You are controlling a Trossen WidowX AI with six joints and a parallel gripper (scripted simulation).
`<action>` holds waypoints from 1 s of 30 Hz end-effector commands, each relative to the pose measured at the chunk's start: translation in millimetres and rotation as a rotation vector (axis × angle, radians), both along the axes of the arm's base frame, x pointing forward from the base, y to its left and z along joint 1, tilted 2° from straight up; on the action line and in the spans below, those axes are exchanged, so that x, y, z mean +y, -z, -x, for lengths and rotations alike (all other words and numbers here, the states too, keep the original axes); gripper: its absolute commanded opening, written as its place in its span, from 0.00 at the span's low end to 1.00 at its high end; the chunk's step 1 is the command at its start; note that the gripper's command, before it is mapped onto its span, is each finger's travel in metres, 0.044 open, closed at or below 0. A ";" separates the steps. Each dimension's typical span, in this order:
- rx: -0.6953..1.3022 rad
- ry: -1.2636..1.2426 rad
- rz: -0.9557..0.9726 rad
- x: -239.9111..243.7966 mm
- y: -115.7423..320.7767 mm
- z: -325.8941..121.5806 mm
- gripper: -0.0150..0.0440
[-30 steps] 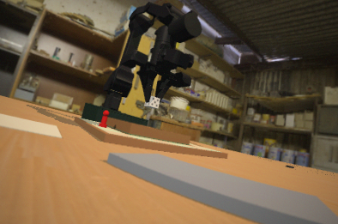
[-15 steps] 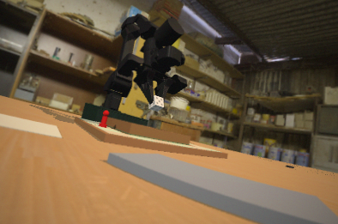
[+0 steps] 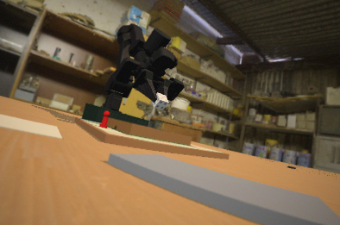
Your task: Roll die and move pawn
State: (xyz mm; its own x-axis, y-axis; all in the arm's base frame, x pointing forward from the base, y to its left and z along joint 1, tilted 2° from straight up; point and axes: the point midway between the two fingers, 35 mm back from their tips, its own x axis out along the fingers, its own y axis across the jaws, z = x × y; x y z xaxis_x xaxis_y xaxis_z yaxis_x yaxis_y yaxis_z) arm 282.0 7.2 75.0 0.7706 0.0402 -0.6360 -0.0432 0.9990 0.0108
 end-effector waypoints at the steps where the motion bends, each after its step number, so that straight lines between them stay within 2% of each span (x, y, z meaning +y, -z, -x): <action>1: -0.031 0.000 -0.006 0.6 -6.8 4.8 0.25; 8: -0.029 0.000 -0.006 1.7 -28.4 37.3 0.25; 26: -0.033 -0.004 -0.005 2.0 -28.0 35.9 0.25; 30: -0.033 -0.004 -0.005 2.0 -28.0 35.9 0.43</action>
State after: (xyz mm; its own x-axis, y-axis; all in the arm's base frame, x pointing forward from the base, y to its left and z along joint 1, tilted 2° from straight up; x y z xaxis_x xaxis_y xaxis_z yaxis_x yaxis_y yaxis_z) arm 245.9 9.2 102.7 0.7903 0.0467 -0.6109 -0.0477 0.9988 0.0146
